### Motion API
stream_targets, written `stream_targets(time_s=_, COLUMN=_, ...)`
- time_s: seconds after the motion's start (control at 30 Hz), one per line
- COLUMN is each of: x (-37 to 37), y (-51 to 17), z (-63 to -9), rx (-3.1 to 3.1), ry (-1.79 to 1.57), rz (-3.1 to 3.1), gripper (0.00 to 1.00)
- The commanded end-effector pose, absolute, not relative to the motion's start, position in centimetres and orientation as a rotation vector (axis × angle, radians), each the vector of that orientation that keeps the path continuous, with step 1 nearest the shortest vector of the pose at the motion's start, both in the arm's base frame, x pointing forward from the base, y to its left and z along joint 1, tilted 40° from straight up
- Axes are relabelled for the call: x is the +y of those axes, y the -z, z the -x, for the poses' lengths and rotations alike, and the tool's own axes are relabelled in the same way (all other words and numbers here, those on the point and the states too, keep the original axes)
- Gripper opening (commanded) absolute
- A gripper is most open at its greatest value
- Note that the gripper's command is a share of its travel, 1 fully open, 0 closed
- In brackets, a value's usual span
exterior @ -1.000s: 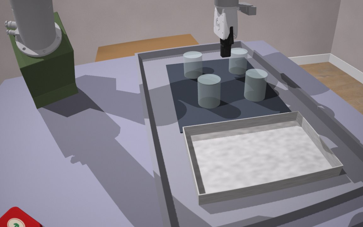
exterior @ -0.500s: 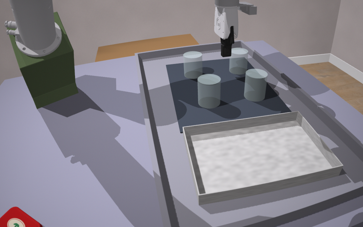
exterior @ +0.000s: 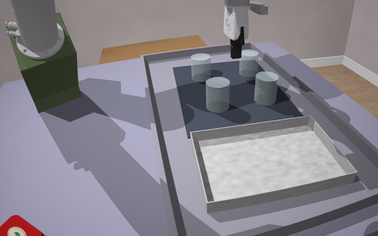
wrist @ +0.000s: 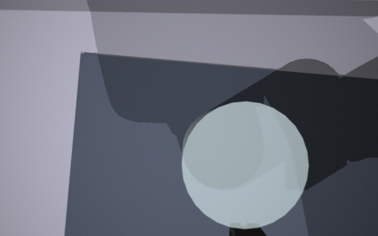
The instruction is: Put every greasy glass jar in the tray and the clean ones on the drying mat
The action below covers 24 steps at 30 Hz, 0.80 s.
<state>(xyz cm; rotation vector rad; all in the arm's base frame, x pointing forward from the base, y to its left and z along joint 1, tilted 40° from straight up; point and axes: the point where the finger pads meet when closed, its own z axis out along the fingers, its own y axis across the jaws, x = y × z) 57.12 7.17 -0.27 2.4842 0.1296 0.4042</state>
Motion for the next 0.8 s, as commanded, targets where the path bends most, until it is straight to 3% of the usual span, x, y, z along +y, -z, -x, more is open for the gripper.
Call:
stream_targets(time_s=0.0, x=7.5, y=0.1, z=-57.3, rx=0.133, ry=-0.41, rz=-2.486, gripper=0.0)
stream_targets(time_s=0.77, x=6.6, y=1.4, z=-55.0, rx=0.133, ry=-0.41, rz=-2.486, gripper=0.0)
